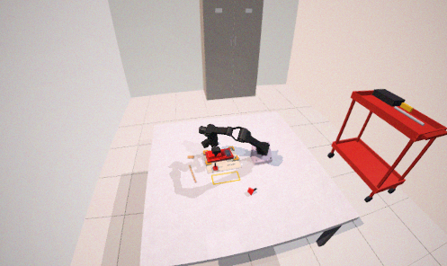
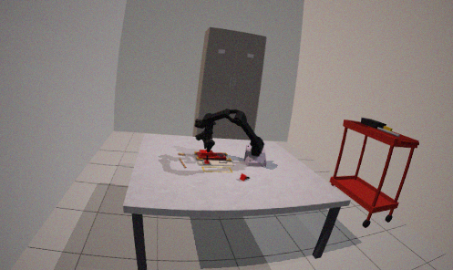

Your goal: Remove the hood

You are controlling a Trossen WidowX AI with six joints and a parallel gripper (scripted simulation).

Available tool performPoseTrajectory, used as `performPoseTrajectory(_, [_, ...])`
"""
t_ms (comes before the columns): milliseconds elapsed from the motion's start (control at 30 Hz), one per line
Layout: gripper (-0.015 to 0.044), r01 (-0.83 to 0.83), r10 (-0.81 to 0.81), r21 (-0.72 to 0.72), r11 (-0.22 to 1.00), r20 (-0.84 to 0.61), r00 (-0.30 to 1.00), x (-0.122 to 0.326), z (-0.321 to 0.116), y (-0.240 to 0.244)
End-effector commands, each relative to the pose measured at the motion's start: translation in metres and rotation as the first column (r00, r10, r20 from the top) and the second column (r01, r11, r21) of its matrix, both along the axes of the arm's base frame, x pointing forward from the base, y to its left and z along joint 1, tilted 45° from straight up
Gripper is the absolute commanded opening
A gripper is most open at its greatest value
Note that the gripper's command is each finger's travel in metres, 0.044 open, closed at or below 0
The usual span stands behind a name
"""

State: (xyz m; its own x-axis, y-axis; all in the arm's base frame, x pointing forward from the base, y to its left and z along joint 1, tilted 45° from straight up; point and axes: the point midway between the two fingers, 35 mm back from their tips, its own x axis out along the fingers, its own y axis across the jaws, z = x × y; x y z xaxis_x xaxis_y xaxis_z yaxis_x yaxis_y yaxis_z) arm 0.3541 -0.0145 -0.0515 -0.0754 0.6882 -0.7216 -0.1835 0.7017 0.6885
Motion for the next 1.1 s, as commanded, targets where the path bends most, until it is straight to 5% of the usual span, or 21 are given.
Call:
performPoseTrajectory(0, [0.044,0.008,-0.008,0.005,1.0,-0.006,1.0,-0.001,-0.002,0.002])
performPoseTrajectory(1067, [0.044,0.008,-0.008,0.006,1.0,-0.006,1.0,-0.002,-0.013,0.013])
